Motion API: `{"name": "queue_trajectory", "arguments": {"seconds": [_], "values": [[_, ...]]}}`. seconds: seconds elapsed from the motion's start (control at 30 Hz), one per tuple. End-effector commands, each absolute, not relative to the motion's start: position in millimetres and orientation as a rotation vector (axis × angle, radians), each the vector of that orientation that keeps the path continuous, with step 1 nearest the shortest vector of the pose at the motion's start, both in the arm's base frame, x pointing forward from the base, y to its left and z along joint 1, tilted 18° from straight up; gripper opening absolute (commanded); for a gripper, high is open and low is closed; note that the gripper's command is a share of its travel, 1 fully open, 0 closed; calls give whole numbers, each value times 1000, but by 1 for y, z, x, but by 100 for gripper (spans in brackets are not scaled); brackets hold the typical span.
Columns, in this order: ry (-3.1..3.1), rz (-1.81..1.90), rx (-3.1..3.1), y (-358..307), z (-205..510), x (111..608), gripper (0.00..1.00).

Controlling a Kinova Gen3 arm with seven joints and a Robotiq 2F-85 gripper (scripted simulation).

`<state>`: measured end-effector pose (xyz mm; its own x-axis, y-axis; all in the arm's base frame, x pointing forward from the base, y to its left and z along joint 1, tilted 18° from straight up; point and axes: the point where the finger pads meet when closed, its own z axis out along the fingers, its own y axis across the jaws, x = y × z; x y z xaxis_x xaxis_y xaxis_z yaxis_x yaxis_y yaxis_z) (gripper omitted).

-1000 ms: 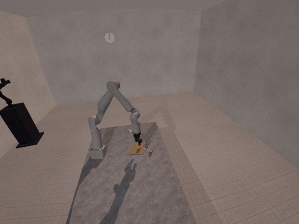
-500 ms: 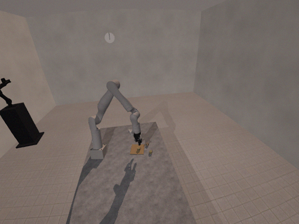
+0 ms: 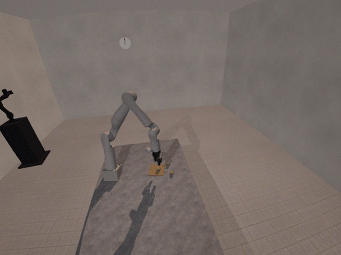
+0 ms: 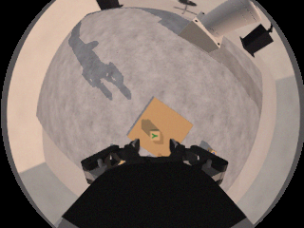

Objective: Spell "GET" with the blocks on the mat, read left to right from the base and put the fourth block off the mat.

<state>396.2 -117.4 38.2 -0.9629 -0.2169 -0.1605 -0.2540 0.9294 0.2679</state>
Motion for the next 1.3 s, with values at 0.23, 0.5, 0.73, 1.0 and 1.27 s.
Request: {"name": "queue_trajectory", "arguments": {"seconds": [0.23,0.5,0.73,1.0,1.27], "values": [[2958,436,-362,-117,36,397,62],[2958,437,-362,-115,30,397,62],[2958,437,-362,-112,22,398,62],[2958,437,-362,-109,13,399,62],[2958,437,-362,-105,1,401,62]]}}
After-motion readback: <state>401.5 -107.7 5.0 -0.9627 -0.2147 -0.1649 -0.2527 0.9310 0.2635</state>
